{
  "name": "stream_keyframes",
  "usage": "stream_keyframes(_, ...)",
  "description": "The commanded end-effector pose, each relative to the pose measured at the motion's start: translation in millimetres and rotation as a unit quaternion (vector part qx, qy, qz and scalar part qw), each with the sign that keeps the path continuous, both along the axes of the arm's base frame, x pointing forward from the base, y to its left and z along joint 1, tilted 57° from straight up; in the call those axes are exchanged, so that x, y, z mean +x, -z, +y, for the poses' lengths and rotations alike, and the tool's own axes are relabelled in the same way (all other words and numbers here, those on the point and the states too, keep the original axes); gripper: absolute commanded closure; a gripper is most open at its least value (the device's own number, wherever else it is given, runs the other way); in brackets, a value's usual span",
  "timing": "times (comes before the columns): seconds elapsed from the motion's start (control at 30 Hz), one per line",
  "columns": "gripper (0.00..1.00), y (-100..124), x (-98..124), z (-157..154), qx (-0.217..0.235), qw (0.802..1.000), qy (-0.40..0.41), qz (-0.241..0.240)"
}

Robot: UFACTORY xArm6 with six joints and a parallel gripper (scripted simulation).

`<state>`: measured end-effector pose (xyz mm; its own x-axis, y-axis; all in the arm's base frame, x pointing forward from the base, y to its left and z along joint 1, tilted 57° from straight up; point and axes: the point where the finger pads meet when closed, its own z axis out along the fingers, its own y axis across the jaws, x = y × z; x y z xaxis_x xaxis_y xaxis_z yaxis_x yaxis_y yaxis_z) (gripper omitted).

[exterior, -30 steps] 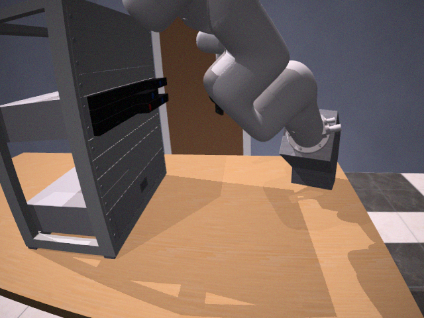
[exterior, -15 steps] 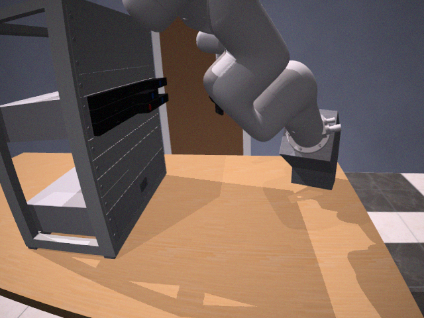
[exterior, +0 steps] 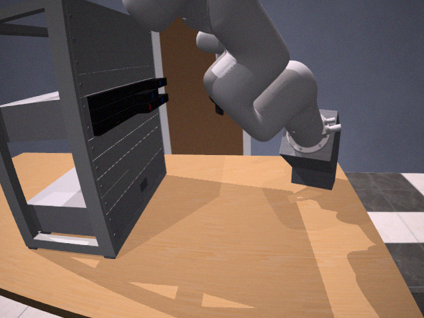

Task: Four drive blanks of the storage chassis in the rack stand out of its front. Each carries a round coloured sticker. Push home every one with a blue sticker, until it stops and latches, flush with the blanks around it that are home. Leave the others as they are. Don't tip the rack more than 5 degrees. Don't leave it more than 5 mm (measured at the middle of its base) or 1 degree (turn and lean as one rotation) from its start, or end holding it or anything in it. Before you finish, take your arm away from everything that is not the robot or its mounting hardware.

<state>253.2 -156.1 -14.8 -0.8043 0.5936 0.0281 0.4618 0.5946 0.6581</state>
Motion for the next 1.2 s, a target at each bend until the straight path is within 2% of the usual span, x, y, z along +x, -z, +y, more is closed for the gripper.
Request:
stream_keyframes(0.0, 0.0, -0.4, 0.5, -1.4, -0.001, 1.0, 0.001, -0.001)
stream_keyframes(0.67, 0.0, 0.2, -0.7, 0.0, 0.004, 1.0, 0.004, 0.0)
stream_keyframes(0.93, 0.0, 1.8, -4.3, 4.6, 0.022, 1.0, 0.015, 0.0)
stream_keyframes(1.17, 0.0, 4.3, -11.5, 15.1, 0.064, 0.997, 0.04, 0.0)
